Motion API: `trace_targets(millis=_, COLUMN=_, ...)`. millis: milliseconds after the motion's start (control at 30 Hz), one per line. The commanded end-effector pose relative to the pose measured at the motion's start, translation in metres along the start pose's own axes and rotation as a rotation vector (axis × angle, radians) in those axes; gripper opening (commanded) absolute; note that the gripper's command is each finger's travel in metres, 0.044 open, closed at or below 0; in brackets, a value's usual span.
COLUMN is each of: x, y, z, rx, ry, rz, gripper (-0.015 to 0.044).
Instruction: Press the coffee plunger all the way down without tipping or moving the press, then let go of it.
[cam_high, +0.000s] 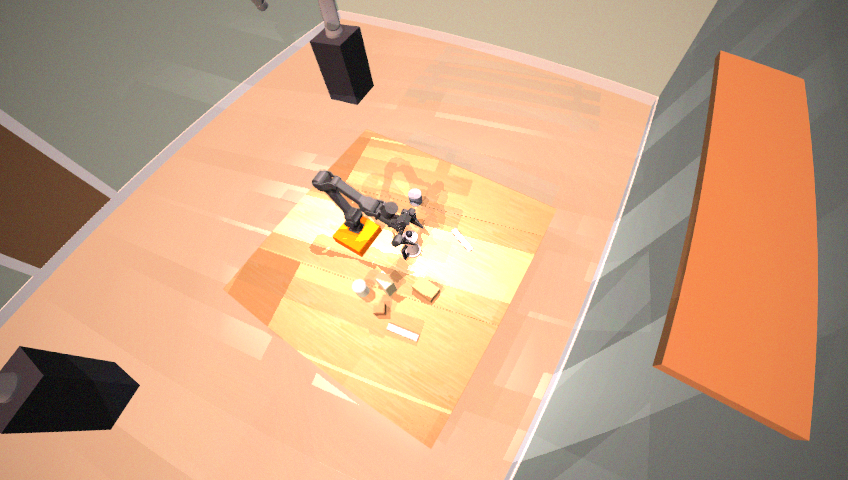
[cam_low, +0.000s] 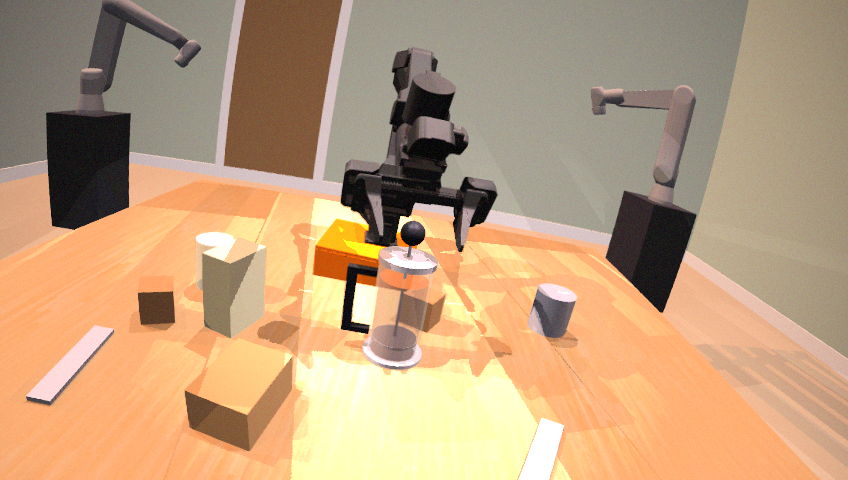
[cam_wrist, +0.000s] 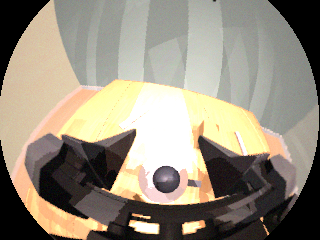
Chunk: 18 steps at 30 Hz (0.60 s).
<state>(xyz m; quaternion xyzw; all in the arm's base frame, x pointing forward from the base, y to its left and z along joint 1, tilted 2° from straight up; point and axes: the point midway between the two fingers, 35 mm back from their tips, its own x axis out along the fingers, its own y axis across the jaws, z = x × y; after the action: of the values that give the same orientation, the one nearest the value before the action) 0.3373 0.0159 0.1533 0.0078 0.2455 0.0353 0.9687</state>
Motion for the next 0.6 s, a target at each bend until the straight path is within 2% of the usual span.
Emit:
trace_targets(millis=0, x=-0.021, y=0.0, z=0.021, rx=0.007, ry=-0.019, rz=0.003, gripper=0.044)
trace_targets(millis=167, x=-0.076, y=-0.002, z=0.042, rx=0.006, ry=-0.001, rz=-0.003, gripper=0.044)
trace_targets(millis=567, x=-0.078, y=-0.001, z=0.041, rx=0.005, ry=0.0, rz=-0.001, gripper=0.044)
